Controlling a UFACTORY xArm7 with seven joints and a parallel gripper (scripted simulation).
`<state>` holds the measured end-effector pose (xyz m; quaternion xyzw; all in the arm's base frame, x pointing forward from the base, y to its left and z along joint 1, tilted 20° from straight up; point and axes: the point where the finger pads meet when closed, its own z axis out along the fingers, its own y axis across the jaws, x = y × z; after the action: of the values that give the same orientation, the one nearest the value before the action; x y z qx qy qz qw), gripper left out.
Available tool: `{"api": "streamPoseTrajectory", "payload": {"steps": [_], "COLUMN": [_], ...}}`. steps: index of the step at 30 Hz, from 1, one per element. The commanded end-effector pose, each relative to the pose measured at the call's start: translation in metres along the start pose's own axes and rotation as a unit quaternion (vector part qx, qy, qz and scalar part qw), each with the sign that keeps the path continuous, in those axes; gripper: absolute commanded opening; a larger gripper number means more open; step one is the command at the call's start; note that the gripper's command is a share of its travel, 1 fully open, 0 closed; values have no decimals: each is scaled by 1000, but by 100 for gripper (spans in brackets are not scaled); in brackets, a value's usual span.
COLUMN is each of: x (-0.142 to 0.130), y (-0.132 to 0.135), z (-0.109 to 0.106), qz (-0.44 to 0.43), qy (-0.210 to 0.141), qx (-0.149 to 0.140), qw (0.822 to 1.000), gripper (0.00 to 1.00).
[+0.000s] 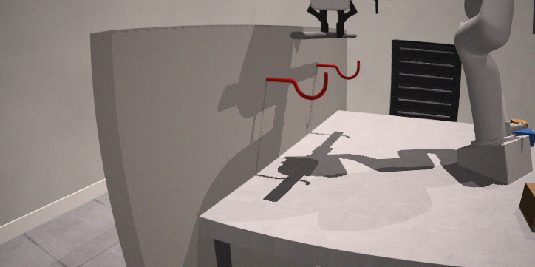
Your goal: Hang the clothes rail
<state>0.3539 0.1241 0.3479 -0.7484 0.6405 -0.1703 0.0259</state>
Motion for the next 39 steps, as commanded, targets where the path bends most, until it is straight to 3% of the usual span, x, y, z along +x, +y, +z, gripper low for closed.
{"api": "streamPoseTrajectory", "payload": {"steps": [1,39], "x": [0,0], "y": [-1,-1], "z": [2,55], "qz": [0,0], "qy": [-1,-1], "qx": [2,2], "qw": [1000,1000], "gripper": [0,0]}}
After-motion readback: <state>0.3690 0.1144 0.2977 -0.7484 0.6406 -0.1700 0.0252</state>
